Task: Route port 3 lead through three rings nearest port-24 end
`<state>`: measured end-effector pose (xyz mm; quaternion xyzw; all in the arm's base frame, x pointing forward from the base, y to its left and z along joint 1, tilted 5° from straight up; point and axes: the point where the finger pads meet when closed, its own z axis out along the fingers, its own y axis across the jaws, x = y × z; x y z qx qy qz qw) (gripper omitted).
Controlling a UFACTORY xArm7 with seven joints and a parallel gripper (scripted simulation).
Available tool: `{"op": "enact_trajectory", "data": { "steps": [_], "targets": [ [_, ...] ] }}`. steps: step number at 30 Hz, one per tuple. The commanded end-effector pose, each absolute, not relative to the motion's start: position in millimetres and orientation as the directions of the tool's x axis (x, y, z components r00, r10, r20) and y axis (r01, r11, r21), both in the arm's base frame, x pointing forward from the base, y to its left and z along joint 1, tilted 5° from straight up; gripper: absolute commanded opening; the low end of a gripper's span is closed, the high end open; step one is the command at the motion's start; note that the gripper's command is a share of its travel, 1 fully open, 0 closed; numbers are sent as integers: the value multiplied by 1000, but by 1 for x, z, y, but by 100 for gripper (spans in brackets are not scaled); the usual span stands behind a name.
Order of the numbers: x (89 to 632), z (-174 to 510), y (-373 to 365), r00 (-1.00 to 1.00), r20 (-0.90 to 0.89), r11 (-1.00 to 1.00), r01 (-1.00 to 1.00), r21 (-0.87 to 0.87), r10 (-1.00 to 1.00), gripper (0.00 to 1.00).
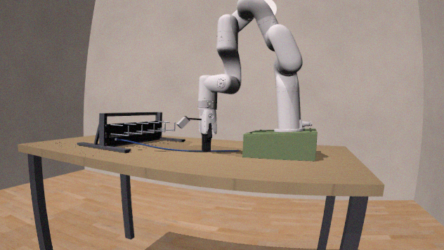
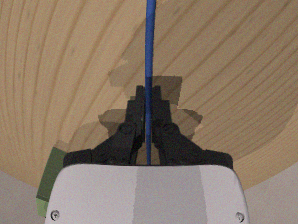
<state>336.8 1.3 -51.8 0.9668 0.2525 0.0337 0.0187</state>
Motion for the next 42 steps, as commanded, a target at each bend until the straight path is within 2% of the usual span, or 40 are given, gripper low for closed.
{"op": "enact_trajectory", "data": {
  "steps": [1,42],
  "targets": [
    [338,-50,1,870,59,-872,487,55,489,0],
    [336,-16,2,870,59,-872,487,55,489,0]
  ]
}}
